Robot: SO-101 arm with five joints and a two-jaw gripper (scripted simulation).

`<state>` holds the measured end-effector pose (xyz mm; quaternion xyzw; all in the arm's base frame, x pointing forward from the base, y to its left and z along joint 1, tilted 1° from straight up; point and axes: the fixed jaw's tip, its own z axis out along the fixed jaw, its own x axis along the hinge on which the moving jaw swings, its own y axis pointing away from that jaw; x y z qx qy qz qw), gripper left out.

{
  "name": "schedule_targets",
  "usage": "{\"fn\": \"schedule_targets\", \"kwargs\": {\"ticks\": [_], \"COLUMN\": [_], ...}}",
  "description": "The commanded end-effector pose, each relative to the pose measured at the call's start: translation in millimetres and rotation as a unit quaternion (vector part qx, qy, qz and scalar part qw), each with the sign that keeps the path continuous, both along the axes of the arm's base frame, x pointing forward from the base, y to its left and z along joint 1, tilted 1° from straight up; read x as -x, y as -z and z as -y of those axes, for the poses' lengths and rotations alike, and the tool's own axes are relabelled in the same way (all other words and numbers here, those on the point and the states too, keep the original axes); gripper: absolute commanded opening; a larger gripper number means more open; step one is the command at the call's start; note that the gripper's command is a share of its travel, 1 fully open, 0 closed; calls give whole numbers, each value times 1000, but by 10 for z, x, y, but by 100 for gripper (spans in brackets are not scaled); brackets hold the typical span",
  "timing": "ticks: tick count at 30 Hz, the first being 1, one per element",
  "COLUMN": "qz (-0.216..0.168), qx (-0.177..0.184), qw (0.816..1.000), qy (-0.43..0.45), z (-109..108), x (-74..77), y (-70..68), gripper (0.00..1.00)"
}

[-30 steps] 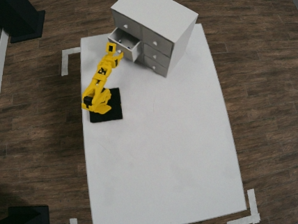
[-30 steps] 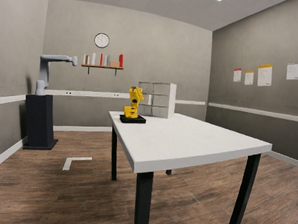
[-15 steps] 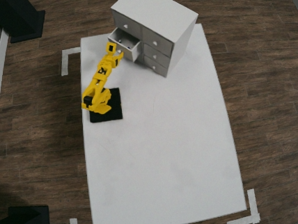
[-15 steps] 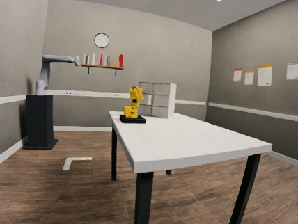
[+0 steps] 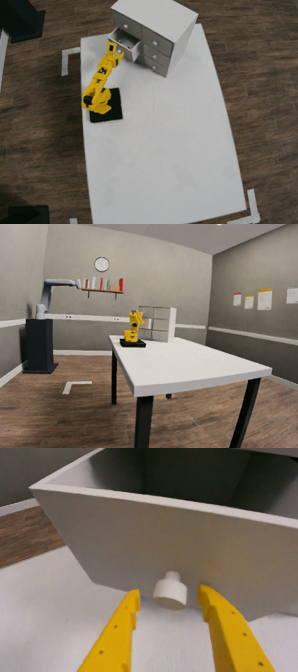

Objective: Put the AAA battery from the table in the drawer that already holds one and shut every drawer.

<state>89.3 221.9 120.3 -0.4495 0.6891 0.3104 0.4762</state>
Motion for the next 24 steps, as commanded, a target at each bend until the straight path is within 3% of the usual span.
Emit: {"fn": "schedule_targets", "kwargs": {"ticks": [1, 14, 24], "qz": [0, 0, 0], "qx": [-4, -4, -4], "qw": [1000, 1000, 1000], "qy": [5, 5, 5], "z": [-4, -4, -4], "x": [-28, -28, -28], "y": [-19, -19, -19], "gripper": [21, 21, 14]}}
